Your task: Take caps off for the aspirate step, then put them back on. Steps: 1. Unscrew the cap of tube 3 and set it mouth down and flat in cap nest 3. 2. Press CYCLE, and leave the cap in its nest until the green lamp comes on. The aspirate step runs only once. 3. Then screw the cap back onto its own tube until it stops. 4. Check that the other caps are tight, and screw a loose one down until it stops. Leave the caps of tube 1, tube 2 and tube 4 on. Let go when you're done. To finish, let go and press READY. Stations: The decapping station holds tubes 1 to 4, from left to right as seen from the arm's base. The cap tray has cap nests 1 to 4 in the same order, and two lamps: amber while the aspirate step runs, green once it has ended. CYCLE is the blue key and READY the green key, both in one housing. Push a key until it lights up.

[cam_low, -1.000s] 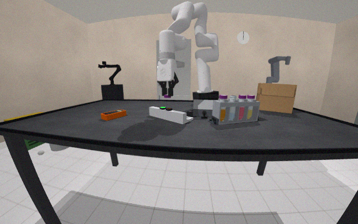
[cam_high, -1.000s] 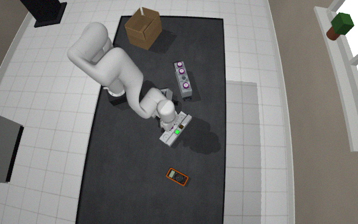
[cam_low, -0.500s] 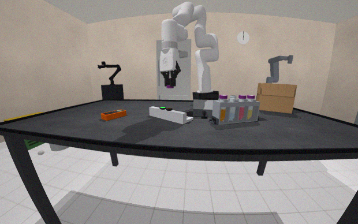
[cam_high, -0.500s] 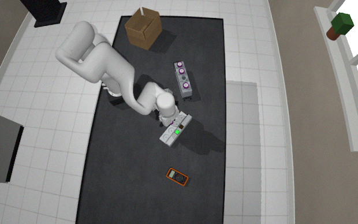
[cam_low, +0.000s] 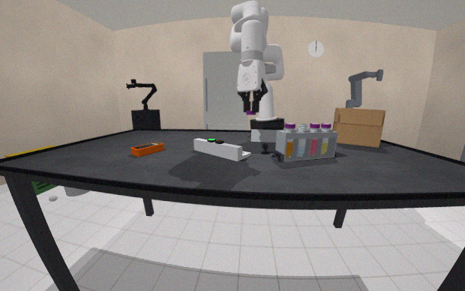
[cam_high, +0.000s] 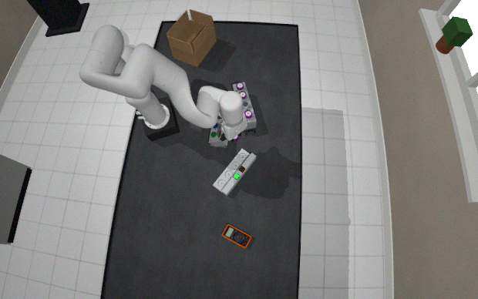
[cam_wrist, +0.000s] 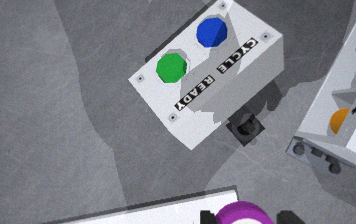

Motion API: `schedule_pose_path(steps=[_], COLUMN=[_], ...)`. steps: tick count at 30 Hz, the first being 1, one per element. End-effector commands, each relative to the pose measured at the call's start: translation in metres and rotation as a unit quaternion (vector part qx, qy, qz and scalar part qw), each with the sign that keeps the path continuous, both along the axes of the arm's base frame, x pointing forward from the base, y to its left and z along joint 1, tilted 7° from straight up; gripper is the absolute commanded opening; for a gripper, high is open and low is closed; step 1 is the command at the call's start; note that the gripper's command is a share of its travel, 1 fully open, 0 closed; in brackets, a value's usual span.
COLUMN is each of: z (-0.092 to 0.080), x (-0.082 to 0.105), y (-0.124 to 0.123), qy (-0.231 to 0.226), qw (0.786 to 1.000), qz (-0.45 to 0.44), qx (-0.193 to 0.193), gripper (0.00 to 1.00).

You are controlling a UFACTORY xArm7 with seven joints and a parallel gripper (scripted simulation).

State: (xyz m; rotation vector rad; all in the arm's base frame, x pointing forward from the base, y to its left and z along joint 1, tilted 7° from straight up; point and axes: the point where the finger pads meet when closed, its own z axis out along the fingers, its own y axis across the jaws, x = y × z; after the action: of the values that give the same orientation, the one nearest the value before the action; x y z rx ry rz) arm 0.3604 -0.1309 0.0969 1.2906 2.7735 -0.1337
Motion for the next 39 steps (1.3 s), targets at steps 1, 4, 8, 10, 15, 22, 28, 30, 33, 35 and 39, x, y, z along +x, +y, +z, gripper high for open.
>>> schedule_pose_path(steps=[1, 4, 8, 10, 15, 22, 28, 30, 33, 35, 39], z=[-0.002, -0.004, -0.008, -0.009, -0.012, -0.017, -0.017, -0.020, -0.026, -0.032, -0.042], x=[0.010, 0.017, 0.027, 0.031, 0.039, 0.054, 0.054, 0.054, 0.054, 0.054, 0.055], y=[0.027, 0.051, 0.083, 0.099, 0.123, 0.174, 0.174, 0.174, 0.173, 0.172, 0.171], qy=[-0.002, -0.002, -0.002, -0.002, -0.002, -0.002, -0.002, -0.002, -0.002, -0.002, -0.002], qw=[1.000, 1.000, 1.000, 1.000, 1.000, 1.000, 1.000, 1.000, 1.000, 1.000, 1.000], qz=[0.001, 0.001, 0.001, 0.001, 0.001, 0.001, 0.001, 0.001, 0.001, 0.001, 0.001], qx=[-0.002, -0.002, -0.002, -0.002, -0.002, -0.001, -0.001, -0.001, -0.001, -0.001, -0.001], gripper=[0.00, 0.00, 0.00, 0.00, 0.00, 0.00, 0.00, 0.00, 0.00, 0.00, 0.00])
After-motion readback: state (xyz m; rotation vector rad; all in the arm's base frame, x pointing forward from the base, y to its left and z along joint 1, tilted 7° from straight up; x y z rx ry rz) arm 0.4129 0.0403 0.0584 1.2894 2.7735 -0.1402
